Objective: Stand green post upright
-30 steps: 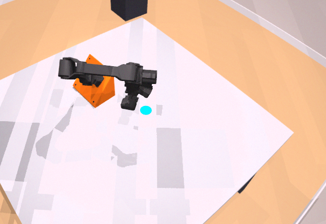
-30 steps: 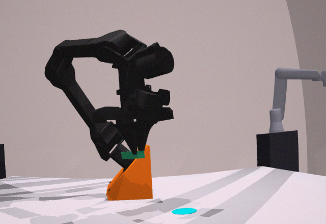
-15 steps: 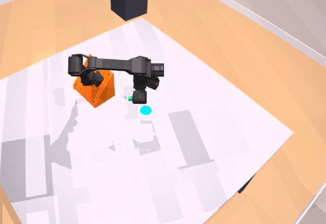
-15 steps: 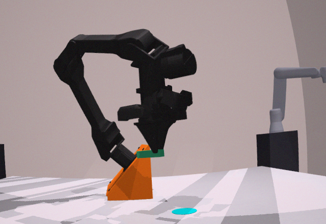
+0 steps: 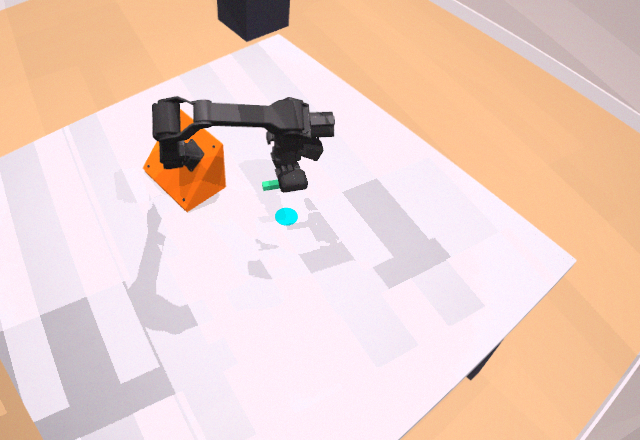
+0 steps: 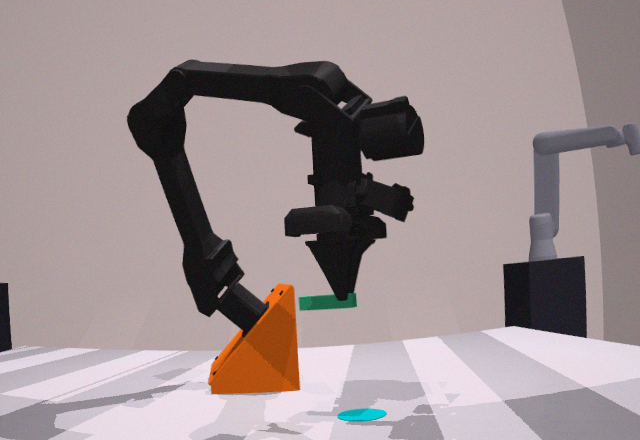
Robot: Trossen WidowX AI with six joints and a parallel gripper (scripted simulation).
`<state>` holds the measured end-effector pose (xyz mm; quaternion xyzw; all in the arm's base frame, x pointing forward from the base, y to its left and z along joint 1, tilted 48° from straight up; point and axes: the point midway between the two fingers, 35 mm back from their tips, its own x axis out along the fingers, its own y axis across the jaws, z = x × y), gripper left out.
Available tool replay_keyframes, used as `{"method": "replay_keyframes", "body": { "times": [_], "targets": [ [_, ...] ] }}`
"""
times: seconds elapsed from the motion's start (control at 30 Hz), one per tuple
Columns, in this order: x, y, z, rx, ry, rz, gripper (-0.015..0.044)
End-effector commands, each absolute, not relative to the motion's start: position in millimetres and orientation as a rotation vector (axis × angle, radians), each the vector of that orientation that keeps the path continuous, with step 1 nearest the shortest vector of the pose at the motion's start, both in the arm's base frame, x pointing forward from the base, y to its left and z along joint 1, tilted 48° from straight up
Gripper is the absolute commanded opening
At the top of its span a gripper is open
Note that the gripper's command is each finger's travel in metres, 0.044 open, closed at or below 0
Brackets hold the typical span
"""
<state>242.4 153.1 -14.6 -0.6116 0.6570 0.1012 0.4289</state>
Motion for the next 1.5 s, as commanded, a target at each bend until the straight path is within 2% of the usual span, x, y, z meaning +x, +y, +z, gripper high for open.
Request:
{"method": "replay_keyframes", "body": {
  "times": [0.0,1.47],
  "targets": [
    [238,161,-25,-1.575,1.648,0.304,0.0023],
    [232,147,-46,-1.329,1.654,0.533,0.0023]
  ]
}}
